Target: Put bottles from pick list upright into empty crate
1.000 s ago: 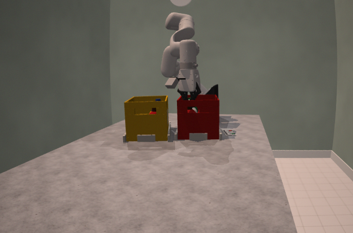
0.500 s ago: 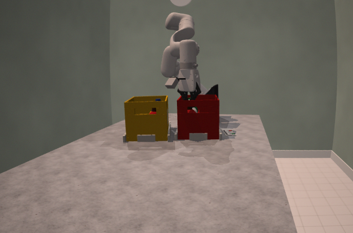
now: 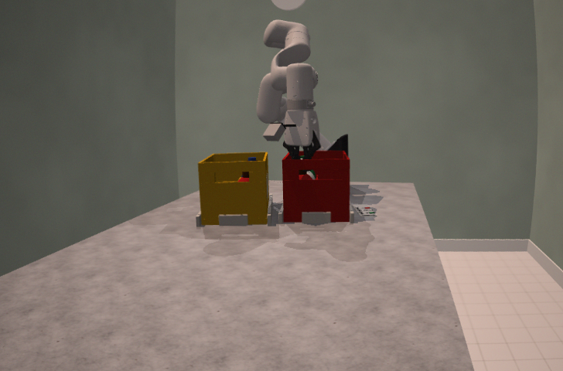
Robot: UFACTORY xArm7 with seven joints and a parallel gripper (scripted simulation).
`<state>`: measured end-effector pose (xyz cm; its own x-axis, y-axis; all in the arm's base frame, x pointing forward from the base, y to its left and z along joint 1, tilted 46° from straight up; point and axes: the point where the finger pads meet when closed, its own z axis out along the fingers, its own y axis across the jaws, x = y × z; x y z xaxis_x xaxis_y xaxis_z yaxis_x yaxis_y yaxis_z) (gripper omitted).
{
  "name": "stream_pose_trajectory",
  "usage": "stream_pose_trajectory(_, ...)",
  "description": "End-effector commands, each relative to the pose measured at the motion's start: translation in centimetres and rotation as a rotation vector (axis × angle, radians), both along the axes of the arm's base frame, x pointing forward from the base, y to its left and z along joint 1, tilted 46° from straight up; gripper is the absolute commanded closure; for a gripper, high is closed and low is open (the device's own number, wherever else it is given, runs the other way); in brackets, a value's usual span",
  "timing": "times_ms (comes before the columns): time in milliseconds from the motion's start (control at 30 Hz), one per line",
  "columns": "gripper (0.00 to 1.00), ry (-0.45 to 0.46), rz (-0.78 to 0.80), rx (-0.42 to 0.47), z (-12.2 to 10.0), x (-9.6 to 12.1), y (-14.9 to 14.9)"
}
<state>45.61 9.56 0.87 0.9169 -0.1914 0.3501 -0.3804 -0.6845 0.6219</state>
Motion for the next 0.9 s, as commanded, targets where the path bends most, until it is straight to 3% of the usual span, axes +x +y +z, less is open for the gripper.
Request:
stream_pose_trajectory(0, 1.0, -0.003, 0.004, 0.003, 0.08, 0.11, 0.23)
stream_pose_trajectory(267, 1.0, -0.003, 0.004, 0.003, 0.08, 0.11, 0.23)
stream_pose_trajectory(300, 0.35, -0.003, 0.004, 0.003, -0.16, 0.15, -0.01)
stream_pose_trajectory(867, 0.35, -0.003, 0.004, 0.003, -0.16, 0.15, -0.01)
